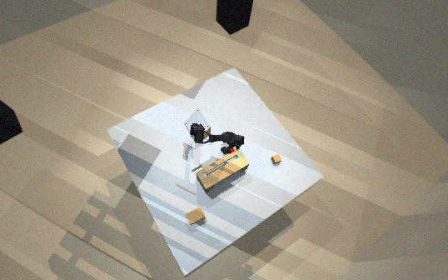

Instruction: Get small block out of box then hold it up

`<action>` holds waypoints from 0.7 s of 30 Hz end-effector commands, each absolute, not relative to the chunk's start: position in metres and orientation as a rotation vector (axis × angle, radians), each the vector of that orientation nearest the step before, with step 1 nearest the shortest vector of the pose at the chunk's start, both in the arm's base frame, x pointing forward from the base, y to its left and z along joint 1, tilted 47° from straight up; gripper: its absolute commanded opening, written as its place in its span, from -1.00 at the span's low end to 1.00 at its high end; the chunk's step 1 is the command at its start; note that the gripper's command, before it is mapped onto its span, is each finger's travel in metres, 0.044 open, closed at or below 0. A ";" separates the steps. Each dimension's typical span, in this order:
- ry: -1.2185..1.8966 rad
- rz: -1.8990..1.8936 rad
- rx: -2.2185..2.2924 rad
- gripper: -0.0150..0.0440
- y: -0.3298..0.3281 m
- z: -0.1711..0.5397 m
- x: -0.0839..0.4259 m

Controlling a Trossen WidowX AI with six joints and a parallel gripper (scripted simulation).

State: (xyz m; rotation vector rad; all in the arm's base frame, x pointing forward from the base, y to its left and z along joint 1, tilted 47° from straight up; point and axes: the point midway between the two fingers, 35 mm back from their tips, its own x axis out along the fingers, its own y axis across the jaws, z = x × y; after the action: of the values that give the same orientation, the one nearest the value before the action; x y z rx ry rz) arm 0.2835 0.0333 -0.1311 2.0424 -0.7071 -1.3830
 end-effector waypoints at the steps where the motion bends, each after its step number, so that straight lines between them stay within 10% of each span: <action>1: -0.706 -1.382 2.025 0.47 0.026 -0.136 0.280; 21: -0.705 -1.382 2.030 -0.49 0.041 -0.124 0.284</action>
State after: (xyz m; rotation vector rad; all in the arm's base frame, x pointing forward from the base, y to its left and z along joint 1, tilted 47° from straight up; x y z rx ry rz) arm 0.2804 0.0286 -0.1321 2.0148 -0.7136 -1.3843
